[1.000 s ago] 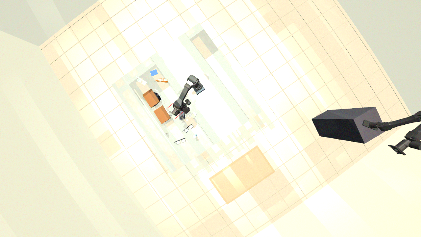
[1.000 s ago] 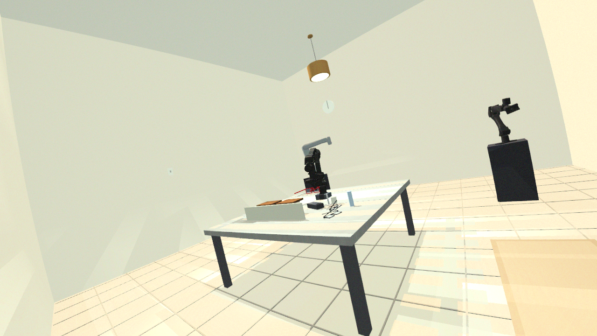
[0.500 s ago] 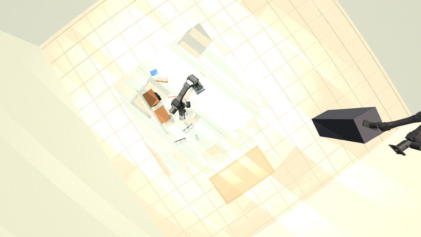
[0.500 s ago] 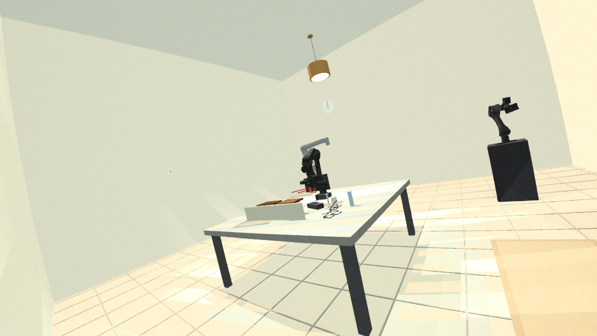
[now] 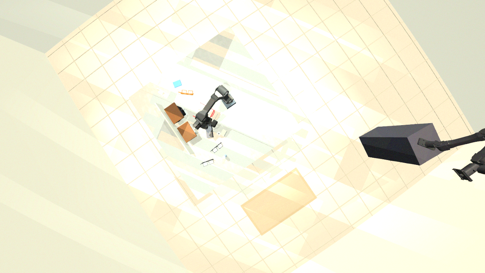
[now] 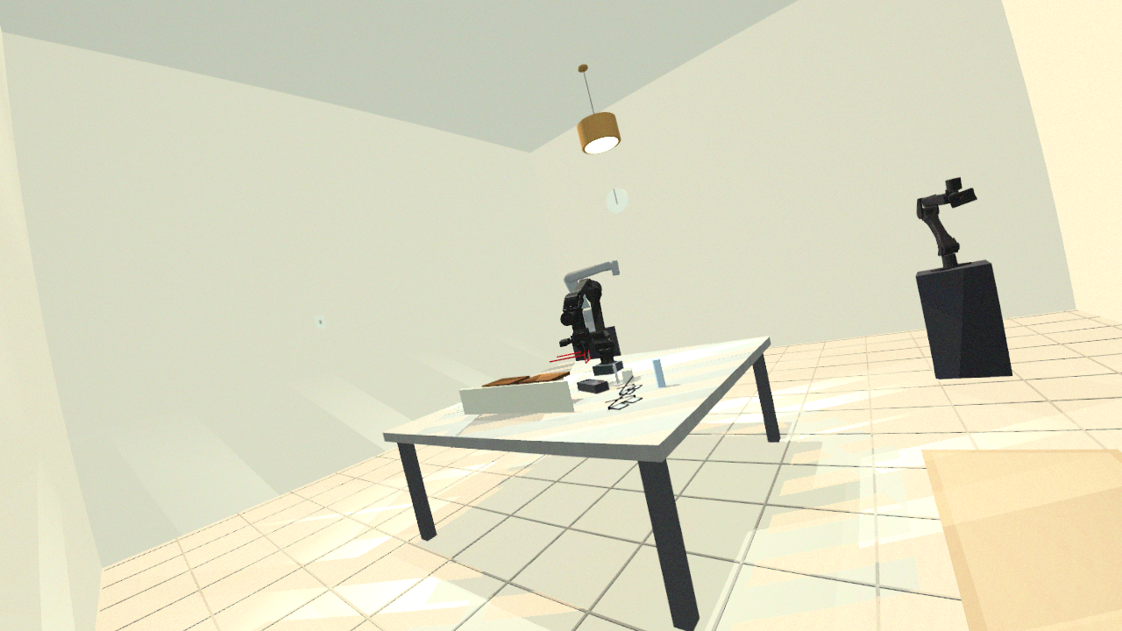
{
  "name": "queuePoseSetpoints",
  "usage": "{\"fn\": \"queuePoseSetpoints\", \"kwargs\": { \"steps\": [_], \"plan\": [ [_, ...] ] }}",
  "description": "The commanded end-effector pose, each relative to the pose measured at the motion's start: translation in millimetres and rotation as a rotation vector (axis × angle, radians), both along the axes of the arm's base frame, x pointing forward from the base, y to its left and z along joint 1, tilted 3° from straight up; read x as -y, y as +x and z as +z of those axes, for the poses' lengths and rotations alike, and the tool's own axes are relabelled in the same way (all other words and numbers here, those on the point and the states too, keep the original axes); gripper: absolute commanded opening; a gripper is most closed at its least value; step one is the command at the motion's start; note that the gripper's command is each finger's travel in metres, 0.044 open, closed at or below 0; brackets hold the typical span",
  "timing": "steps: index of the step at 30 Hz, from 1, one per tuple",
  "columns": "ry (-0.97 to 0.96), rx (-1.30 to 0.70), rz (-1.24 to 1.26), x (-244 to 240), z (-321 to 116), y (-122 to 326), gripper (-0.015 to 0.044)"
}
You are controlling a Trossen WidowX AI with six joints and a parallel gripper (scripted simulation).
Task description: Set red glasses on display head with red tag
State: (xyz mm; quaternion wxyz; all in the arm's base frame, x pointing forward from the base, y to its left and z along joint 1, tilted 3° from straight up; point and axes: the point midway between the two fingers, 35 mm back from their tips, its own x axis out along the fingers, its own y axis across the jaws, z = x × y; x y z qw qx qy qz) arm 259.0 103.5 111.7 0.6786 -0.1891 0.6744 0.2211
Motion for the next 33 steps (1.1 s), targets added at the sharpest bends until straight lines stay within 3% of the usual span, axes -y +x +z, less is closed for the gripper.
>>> {"fn": "queuePoseSetpoints", "kwargs": {
  "steps": [1,33],
  "plan": [
    [-0.004,-0.007,-0.182,7,0,1,0.0],
    [-0.015,-0.06,-1.451,49,-2,7,0.0]
  ]
}}
